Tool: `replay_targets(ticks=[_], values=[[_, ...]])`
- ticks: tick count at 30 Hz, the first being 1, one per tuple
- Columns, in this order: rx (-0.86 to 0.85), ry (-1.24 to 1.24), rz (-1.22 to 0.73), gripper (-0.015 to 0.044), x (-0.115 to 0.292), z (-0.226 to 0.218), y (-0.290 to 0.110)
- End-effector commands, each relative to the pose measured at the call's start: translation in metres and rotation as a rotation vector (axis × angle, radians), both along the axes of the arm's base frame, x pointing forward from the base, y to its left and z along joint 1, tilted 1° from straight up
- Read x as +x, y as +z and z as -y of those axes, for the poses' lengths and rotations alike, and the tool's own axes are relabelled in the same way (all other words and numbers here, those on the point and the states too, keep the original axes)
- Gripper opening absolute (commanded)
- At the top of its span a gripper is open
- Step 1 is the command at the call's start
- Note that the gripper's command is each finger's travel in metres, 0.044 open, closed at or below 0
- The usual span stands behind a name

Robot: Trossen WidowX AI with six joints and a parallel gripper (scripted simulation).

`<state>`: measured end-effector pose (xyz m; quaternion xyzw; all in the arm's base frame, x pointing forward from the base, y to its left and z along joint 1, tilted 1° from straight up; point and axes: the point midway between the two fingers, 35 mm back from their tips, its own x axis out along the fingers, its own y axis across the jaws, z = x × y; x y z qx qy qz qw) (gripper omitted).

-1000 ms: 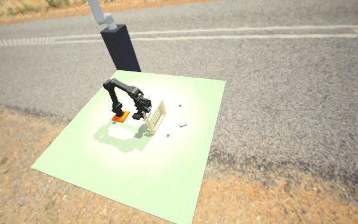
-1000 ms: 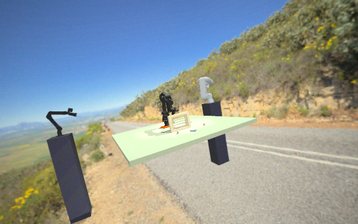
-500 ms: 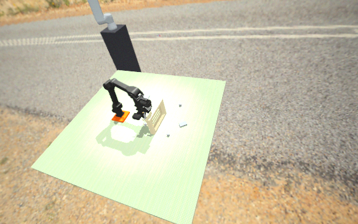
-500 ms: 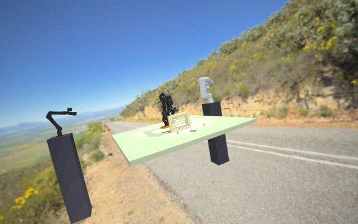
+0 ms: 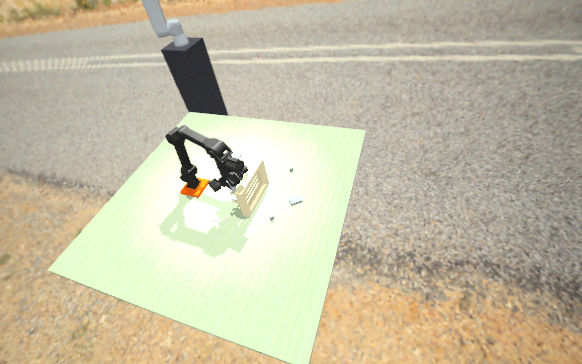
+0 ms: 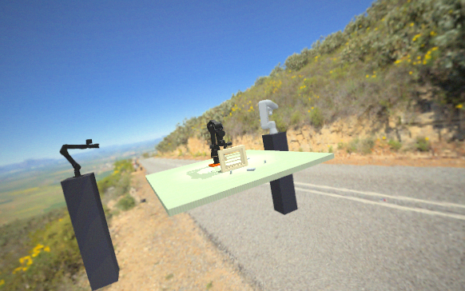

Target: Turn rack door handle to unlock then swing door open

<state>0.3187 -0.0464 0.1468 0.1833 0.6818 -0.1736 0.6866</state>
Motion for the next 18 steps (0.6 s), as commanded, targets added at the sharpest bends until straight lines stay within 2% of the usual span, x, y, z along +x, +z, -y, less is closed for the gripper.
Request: replay_targets(ticks=[1, 18], values=[[0.002, -0.205, -0.002, 0.0014, 0.0001, 0.0001, -0.0002], [0.01, -1.043, -0.011, 0.0014, 0.0001, 0.0001, -0.0002]])
